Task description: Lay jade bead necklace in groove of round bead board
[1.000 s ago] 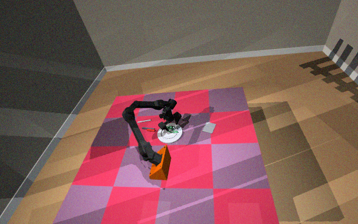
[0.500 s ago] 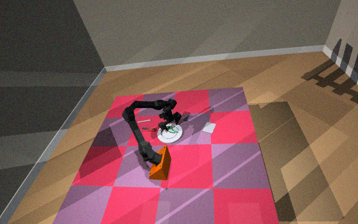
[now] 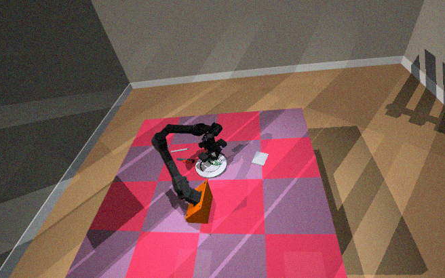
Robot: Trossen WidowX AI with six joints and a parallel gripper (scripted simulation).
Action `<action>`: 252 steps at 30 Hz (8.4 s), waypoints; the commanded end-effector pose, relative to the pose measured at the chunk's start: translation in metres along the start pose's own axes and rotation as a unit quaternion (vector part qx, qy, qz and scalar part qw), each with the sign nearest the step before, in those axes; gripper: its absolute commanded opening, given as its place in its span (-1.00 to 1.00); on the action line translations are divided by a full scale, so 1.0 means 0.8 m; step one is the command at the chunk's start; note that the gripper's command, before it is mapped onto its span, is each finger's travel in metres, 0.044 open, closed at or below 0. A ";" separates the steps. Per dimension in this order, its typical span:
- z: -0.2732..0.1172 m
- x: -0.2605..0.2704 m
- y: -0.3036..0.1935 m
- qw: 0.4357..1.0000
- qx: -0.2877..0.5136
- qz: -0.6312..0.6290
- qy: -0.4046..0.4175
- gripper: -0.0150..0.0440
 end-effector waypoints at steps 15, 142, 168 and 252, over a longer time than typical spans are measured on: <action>0.023 0.000 -0.001 1.000 -0.001 0.002 0.001 -0.08; 0.028 -0.037 0.001 1.000 0.000 0.001 0.002 1.00; 0.005 -0.030 0.015 0.973 -0.001 -0.232 0.002 -0.08; 0.028 -0.039 0.020 0.973 -0.001 -0.232 0.002 -0.49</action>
Point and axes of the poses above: the point midway between the two fingers, 35 mm back from their tips, its own z axis out along the fingers, its own x axis across the jaws, y = z × x, the point moved 8 cm from there along -z, back along the fingers, and after that the axes turned 8 degrees about z, right-handed, at the moved point
